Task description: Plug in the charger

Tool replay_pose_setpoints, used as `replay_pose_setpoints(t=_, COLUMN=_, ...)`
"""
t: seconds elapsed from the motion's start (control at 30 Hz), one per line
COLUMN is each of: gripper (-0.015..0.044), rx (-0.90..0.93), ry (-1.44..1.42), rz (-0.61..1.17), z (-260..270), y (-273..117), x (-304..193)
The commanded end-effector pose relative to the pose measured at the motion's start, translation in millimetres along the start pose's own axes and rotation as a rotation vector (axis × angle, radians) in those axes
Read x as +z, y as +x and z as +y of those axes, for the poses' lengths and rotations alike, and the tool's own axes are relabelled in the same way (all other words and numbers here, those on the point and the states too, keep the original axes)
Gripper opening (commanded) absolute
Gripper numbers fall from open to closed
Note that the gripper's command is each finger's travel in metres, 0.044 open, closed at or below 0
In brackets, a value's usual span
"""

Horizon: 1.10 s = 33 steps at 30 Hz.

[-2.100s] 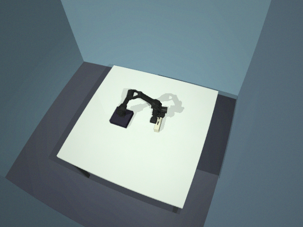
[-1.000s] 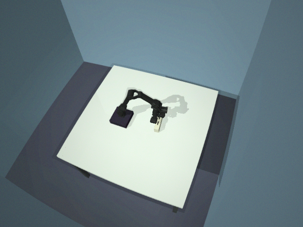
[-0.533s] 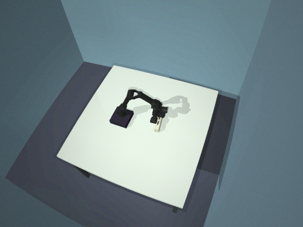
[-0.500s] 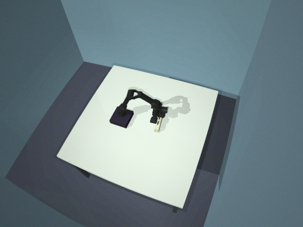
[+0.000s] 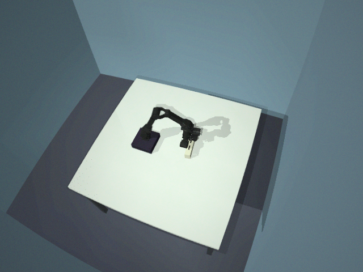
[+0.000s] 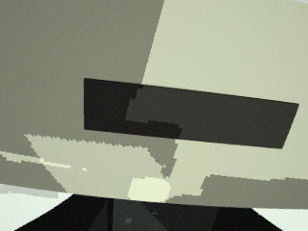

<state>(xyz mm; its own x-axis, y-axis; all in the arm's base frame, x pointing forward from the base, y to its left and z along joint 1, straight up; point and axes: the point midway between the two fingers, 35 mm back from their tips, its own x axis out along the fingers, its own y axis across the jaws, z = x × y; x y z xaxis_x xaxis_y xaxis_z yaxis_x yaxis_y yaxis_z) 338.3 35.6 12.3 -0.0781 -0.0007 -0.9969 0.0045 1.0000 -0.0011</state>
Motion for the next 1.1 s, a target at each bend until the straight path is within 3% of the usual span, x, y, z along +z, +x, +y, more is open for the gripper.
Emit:
replay_pose_setpoints(t=0.0, gripper=0.0, rx=0.0, ry=0.0, rz=-0.001, z=0.0, y=-0.3, x=0.3)
replay_pose_setpoints(t=0.23, gripper=0.0, rx=0.0, ry=0.0, rz=-0.001, z=0.0, y=-0.3, x=0.3)
replay_pose_setpoints(t=0.8, gripper=0.044, rx=0.0, ry=0.0, rz=-0.001, z=0.0, y=-0.3, x=0.2)
replay_pose_setpoints(t=1.07, gripper=0.044, rx=0.001, ry=0.0, rz=-0.006, z=0.0, y=-0.1, x=-1.3)
